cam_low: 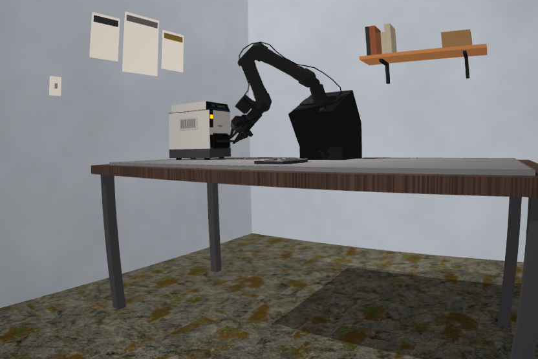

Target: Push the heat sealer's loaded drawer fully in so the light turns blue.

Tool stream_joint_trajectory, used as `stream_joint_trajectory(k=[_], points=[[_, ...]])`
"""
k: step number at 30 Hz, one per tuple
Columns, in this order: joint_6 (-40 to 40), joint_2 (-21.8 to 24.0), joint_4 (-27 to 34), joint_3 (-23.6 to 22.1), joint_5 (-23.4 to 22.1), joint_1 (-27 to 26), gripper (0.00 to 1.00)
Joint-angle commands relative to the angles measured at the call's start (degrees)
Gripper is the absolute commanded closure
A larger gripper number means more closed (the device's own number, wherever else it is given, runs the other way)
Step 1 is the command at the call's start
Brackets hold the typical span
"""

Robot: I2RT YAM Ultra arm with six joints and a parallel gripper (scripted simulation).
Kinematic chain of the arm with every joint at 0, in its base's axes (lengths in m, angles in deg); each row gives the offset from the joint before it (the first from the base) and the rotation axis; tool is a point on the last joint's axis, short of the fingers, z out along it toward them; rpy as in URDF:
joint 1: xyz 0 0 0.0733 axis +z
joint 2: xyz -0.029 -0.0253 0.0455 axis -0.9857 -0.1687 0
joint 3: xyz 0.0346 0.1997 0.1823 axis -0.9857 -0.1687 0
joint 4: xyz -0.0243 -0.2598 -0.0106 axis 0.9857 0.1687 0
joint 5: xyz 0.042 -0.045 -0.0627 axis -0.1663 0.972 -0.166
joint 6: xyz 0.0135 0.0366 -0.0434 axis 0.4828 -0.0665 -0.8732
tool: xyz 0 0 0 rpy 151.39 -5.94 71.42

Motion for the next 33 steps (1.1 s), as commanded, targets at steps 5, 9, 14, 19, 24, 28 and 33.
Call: stream_joint_trajectory(k=[5, 9, 14, 19, 24, 28, 33], points=[[0.7, 4.2, -2.2, -3.5, -0.2, -1.0, 0.7], [0.7, 5.4, -2.6, -5.1, -0.4, -1.0, 0.7], [0.6, 6.4, -2.8, -6.3, -0.3, -1.1, 0.7], [0.6, 7.9, -3.2, -8.2, -0.5, -1.2, 0.7], [0.6, 9.4, -3.5, -10.1, -0.6, -1.2, 0.7], [0.4, 10.7, -3.7, -11.6, -0.6, -1.3, 0.7], [0.4, 11.8, -3.8, -12.8, -0.6, -1.3, 0.7]])
